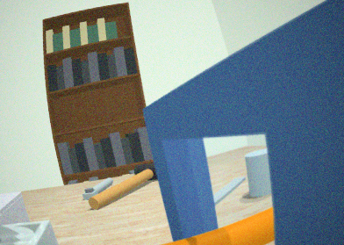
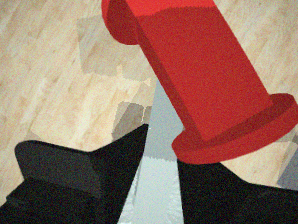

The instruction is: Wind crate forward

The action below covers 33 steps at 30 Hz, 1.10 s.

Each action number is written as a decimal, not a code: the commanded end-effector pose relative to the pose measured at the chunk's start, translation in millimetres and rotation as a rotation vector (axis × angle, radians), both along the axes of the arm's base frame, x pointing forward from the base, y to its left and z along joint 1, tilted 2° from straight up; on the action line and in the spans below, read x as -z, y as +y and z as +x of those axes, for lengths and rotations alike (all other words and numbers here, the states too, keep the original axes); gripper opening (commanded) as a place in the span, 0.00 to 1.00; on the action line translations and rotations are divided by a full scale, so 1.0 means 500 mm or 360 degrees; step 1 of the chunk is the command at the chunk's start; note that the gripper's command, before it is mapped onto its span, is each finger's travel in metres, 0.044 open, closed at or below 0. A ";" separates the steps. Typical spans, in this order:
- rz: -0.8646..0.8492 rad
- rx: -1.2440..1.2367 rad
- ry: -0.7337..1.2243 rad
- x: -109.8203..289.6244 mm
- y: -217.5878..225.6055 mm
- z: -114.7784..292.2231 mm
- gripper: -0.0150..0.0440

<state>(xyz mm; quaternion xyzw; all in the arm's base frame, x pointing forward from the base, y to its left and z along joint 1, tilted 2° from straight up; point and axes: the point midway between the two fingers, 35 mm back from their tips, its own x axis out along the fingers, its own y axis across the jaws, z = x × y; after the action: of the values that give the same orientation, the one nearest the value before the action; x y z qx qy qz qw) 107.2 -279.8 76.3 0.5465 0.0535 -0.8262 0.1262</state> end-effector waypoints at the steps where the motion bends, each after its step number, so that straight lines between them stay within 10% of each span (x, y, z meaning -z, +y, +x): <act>1: 0.0000 -0.0002 0.0000 0.002 -0.001 0.000 0.25; 33: -0.0002 0.0054 -0.0001 0.032 0.002 0.000 0.25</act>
<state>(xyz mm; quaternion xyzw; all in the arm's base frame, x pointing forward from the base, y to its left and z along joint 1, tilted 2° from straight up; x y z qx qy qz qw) 106.9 -278.5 62.6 0.5482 0.0415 -0.8282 0.1089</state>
